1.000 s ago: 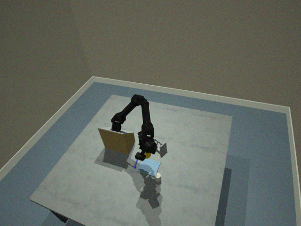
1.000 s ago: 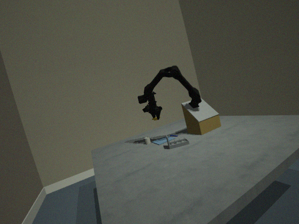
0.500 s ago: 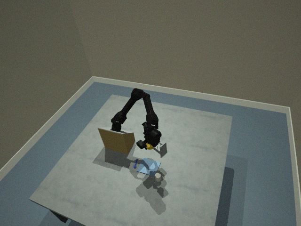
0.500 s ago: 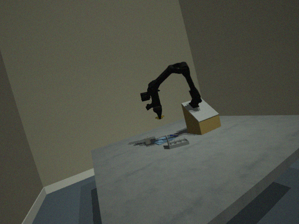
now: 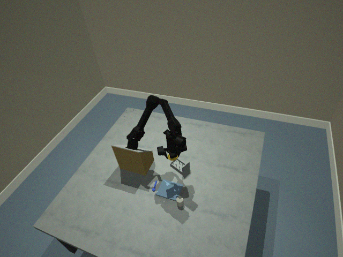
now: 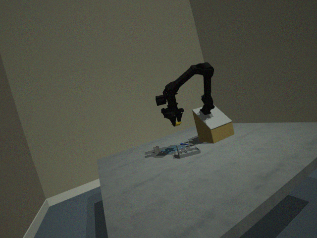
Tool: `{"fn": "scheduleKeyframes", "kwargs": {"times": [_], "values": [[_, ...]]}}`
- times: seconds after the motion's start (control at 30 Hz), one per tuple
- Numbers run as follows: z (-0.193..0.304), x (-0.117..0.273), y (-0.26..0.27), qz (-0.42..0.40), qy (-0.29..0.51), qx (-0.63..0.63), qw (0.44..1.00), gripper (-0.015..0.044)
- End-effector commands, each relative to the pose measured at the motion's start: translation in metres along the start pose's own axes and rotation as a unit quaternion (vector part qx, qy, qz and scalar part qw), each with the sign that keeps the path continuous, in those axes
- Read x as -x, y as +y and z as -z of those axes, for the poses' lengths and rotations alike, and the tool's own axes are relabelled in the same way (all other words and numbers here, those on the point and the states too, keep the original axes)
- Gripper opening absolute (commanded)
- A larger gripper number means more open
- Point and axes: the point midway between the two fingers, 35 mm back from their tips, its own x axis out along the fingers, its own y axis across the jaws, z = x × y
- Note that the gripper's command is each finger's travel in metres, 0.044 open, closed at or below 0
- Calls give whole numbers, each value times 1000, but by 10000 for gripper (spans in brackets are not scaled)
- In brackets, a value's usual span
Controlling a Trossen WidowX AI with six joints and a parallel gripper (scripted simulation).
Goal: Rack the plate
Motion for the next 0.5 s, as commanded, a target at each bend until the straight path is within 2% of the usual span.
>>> {"fn": "scheduleKeyframes", "kwargs": {"times": [0.0,0.47], "values": [[19,1,3,-3,2,-65,998,0],[87,-2,2,-3,13,-301,954,0]]}}
